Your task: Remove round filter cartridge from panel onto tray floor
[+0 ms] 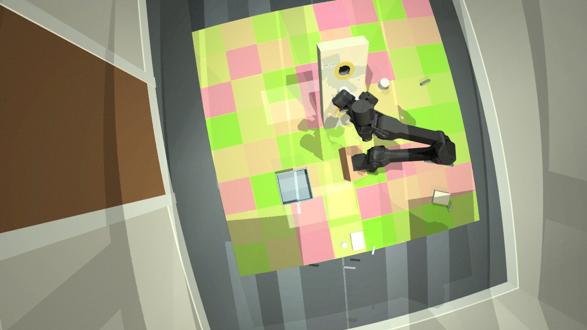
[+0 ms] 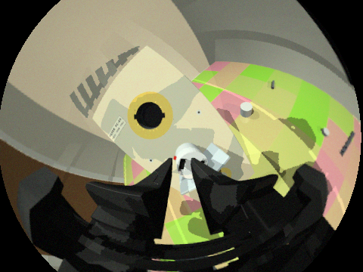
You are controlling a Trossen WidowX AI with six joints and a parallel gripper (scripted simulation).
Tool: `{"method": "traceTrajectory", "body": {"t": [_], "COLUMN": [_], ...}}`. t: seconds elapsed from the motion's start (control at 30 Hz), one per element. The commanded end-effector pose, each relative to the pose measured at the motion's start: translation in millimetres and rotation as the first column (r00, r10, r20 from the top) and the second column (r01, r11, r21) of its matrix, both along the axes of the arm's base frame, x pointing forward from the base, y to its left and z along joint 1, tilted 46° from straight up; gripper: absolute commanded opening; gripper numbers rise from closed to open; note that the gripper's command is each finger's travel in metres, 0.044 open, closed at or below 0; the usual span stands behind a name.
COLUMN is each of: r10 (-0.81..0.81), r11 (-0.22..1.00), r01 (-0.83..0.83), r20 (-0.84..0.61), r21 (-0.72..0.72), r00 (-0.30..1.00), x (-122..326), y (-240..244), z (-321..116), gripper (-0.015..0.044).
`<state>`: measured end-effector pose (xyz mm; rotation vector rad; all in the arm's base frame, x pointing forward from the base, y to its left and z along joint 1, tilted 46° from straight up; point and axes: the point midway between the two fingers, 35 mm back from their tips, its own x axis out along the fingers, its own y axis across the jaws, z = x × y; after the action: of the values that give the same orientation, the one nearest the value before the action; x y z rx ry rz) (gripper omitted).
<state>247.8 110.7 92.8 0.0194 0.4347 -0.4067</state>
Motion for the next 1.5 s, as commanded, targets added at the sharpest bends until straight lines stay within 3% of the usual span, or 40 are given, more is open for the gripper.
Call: {"method": "traceTrajectory", "body": {"t": [0.0,0.47,0.87,0.93,1.03,1.17,1.47], "r10": [0.0,0.0,0.003,0.012,0.02,-0.045,-0.062], "r11": [1.0,1.0,1.0,0.999,0.962,0.854,0.833], "r01": [0.0,-0.001,-0.004,-0.014,-0.095,-0.278,-0.313], "r20": [0.002,0.009,0.012,-0.038,-0.278,-0.594,-0.64], "r21": [0.001,0.007,0.017,-0.038,-0.256,-0.441,-0.455], "r00": [1.0,1.0,1.0,0.999,0.96,0.803,0.766], "x": [0,33,26,25,17,-3,-6], "y": [-1,46,96,90,62,19,12], "z": [0,46,96,87,53,14,8], "gripper": [0.0114,0.0114,0.0429,0.0376,0.0305,0.0305,0.0305]}}
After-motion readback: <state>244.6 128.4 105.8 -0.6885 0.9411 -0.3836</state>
